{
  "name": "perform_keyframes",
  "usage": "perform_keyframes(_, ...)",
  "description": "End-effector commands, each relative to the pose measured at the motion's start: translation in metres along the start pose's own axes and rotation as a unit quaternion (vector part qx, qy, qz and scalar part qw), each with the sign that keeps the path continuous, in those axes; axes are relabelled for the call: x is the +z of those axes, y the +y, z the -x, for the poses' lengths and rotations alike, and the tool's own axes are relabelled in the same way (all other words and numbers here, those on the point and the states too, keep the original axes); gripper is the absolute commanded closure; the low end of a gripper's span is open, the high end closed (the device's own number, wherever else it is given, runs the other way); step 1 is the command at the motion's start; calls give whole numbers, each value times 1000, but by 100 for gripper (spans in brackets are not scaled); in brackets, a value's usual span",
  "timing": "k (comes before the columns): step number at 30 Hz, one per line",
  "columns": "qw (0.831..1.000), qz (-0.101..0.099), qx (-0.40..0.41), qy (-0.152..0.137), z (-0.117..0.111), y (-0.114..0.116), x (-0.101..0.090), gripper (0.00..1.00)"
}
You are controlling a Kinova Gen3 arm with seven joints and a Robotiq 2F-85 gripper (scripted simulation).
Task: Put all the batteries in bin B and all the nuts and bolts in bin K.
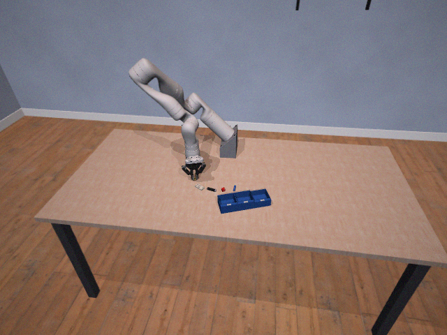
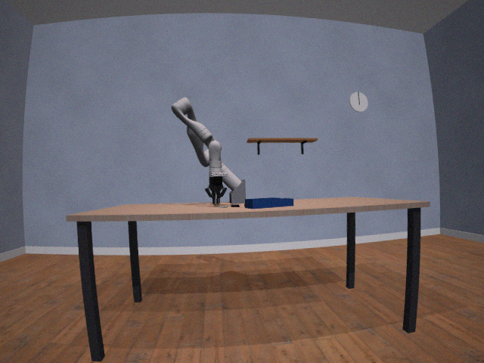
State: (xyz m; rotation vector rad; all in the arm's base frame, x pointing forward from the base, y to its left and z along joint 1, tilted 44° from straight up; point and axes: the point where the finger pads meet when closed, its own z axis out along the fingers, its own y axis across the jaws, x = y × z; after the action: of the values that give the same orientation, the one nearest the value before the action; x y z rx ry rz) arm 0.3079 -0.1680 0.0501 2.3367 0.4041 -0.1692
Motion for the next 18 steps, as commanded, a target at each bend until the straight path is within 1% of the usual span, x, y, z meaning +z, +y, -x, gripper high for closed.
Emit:
perform_keyframes(1,1000,0,1,8,-5,1,-12,89)
perform_keyframes(3,1000,0,1,8,-5,1,-12,89)
perform_keyframes(15,1000,0,1,8,-4,1,-52,89)
perform_keyframes(18,1000,0,1,8,-4,1,-52,89)
